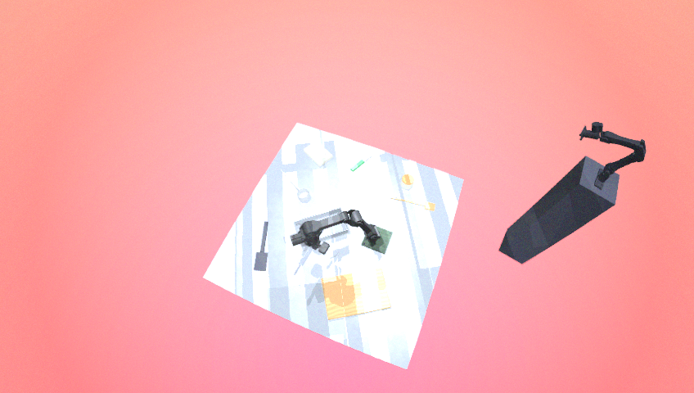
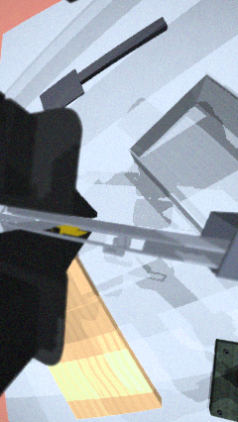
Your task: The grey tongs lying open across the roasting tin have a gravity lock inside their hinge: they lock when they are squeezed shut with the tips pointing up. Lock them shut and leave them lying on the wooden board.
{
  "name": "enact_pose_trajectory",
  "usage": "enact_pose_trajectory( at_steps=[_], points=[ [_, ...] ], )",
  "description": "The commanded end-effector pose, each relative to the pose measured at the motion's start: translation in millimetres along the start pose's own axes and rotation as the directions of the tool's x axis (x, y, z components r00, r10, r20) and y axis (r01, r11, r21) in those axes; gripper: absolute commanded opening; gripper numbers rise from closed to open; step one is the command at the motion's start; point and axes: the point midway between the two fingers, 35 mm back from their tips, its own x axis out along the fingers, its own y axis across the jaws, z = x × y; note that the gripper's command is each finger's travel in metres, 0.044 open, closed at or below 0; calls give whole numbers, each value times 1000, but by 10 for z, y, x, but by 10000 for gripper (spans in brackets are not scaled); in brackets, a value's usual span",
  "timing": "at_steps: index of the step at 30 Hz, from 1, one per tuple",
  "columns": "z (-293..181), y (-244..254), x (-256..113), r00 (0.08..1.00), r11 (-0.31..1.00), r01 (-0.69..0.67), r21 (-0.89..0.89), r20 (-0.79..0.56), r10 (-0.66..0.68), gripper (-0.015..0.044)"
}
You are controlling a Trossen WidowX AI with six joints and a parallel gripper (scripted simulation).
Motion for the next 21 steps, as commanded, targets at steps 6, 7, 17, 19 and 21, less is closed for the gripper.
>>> enact_pose_trajectory(
  at_steps=[6, 7, 17, 19, 21],
  points=[
    [-323, -391, -18, 1000, 986, 8, 166, -6, -7, -150],
    [-355, -439, -19, 1000, 983, 8, 184, -6, -7, -150],
    [-493, -658, -23, 1000, 966, 10, 260, -5, -9, -150],
    [-500, -672, -23, 1000, 974, 10, 228, -6, -9, -150],
    [-517, -699, -24, 1000, 986, 11, 169, -8, -10, -150]
  ],
)
